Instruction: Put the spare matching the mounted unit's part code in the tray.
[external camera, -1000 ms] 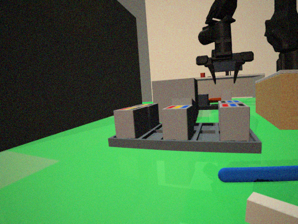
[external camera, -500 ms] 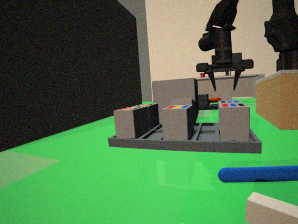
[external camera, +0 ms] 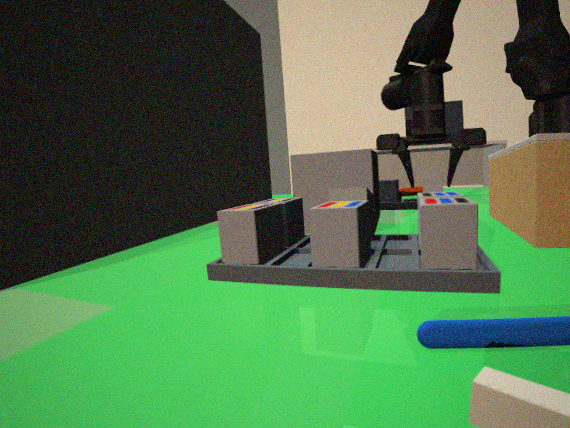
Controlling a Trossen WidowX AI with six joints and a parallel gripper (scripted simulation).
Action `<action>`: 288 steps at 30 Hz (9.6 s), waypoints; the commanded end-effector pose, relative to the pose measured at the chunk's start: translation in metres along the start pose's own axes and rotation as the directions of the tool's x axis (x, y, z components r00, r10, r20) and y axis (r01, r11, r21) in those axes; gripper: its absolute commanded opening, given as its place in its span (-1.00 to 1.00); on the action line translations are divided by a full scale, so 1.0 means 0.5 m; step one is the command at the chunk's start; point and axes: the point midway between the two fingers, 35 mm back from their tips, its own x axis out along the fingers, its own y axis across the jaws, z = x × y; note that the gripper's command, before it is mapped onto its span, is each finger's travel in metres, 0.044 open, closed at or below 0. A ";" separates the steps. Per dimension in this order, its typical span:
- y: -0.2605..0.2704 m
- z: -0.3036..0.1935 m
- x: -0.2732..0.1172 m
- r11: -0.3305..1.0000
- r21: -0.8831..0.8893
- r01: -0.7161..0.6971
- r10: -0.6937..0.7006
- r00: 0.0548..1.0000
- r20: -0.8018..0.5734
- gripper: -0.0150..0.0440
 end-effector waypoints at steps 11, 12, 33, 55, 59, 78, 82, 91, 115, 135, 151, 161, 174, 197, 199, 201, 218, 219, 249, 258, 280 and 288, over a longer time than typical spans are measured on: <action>-0.009 -0.010 0.036 1.000 -0.005 0.011 -0.011 1.000 -0.010 0.53; -0.009 -0.010 0.036 1.000 -0.005 0.011 -0.011 1.000 -0.010 0.53; -0.008 -0.008 0.034 1.000 -0.001 0.009 -0.009 1.000 -0.009 -0.06; -0.002 -0.003 -0.064 1.000 -0.003 0.010 -0.010 1.000 -0.010 -0.49; -0.005 -0.006 -0.116 1.000 -0.004 0.010 -0.010 1.000 -0.010 -0.49; -0.001 -0.003 -0.189 1.000 -0.007 0.012 -0.012 1.000 -0.016 -0.49; 0.000 -0.002 -0.233 1.000 -0.006 0.011 -0.011 1.000 -0.013 -0.49; 0.004 -0.002 -0.273 1.000 -0.004 0.008 -0.009 1.000 -0.011 -0.49; 0.234 0.016 -0.283 1.000 -0.026 -0.005 0.005 1.000 -0.010 -0.49; 0.356 -0.003 -0.269 1.000 -0.003 -0.004 0.004 1.000 -0.012 -0.49; 0.362 -0.001 -0.235 1.000 -0.003 -0.004 0.004 1.000 -0.011 -0.49; 0.365 0.001 -0.214 1.000 -0.003 -0.004 0.004 1.000 -0.011 -0.49; 0.368 0.002 -0.186 1.000 -0.003 -0.004 0.004 1.000 -0.011 -0.49; 0.371 0.003 -0.138 1.000 -0.003 -0.004 0.004 1.000 -0.011 -0.49; 0.371 0.003 -0.134 1.000 -0.003 -0.004 0.004 1.000 -0.011 -0.49; 0.371 0.003 -0.130 1.000 -0.003 -0.004 0.004 1.000 -0.011 -0.49; 0.370 0.002 -0.095 1.000 -0.003 -0.004 0.004 1.000 -0.011 -0.49; 0.370 0.002 -0.093 1.000 -0.003 -0.004 0.004 1.000 -0.011 -0.49; 0.364 -0.001 -0.032 1.000 -0.003 -0.003 0.003 1.000 -0.011 -0.49; 0.362 -0.002 -0.014 1.000 -0.003 -0.003 0.003 1.000 -0.011 -0.49; 0.354 -0.006 0.022 1.000 -0.003 -0.003 0.003 1.000 -0.011 -0.49; 0.359 -0.005 0.017 1.000 0.001 -0.010 0.010 1.000 -0.013 0.22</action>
